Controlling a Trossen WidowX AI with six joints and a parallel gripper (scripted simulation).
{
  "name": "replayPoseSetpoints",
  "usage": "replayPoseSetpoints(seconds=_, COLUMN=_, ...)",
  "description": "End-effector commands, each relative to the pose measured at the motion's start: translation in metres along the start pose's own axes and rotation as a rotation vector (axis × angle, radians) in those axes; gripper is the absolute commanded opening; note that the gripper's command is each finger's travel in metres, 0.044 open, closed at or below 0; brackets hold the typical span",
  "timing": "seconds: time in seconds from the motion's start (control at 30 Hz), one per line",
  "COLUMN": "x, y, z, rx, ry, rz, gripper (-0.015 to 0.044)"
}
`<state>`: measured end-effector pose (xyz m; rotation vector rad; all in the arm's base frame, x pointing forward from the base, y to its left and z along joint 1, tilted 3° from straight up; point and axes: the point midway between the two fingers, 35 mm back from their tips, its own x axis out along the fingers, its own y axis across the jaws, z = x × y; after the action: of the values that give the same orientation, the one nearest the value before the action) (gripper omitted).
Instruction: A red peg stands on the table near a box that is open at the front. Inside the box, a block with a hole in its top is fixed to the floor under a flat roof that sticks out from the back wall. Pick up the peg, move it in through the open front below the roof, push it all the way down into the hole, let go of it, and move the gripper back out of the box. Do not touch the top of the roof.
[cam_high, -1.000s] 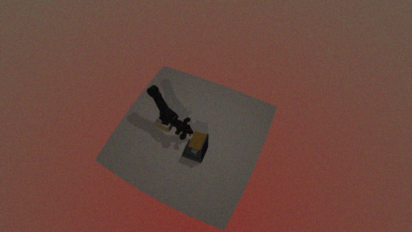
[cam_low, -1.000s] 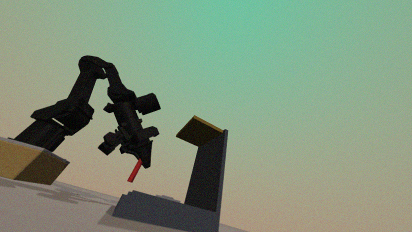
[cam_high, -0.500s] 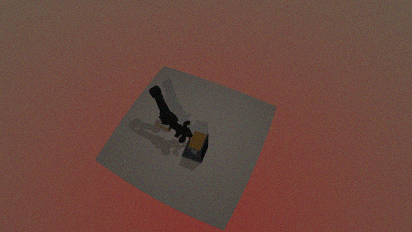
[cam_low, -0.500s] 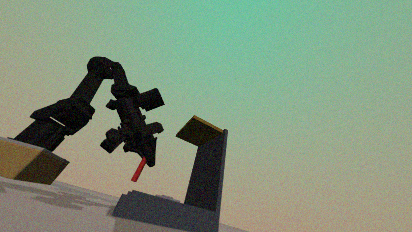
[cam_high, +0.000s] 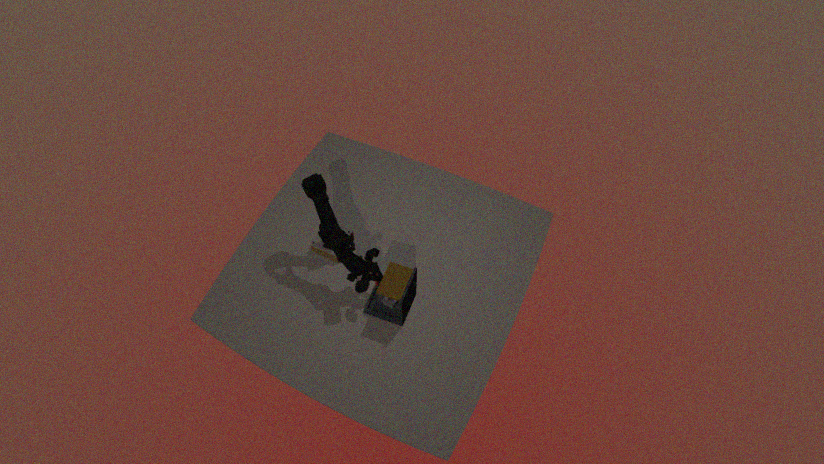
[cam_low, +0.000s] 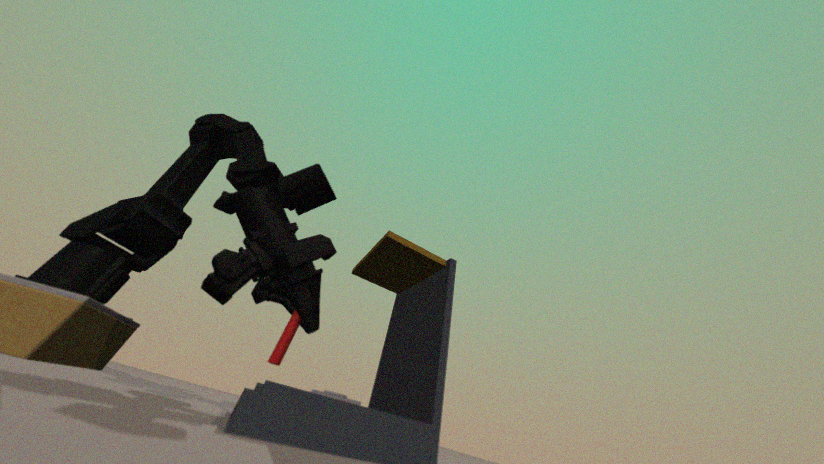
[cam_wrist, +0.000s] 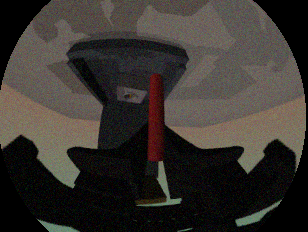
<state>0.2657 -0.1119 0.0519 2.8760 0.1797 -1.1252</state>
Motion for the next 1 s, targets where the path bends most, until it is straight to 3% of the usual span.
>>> replayPoseSetpoints(seconds=0.0, x=0.0, y=0.009, z=-0.002, rx=-0.002, ry=0.009, rz=0.007, gripper=0.0)
replayPoseSetpoints(seconds=0.97, x=0.026, y=0.039, z=-0.021, rx=0.015, ry=0.017, rz=0.03, gripper=0.0)
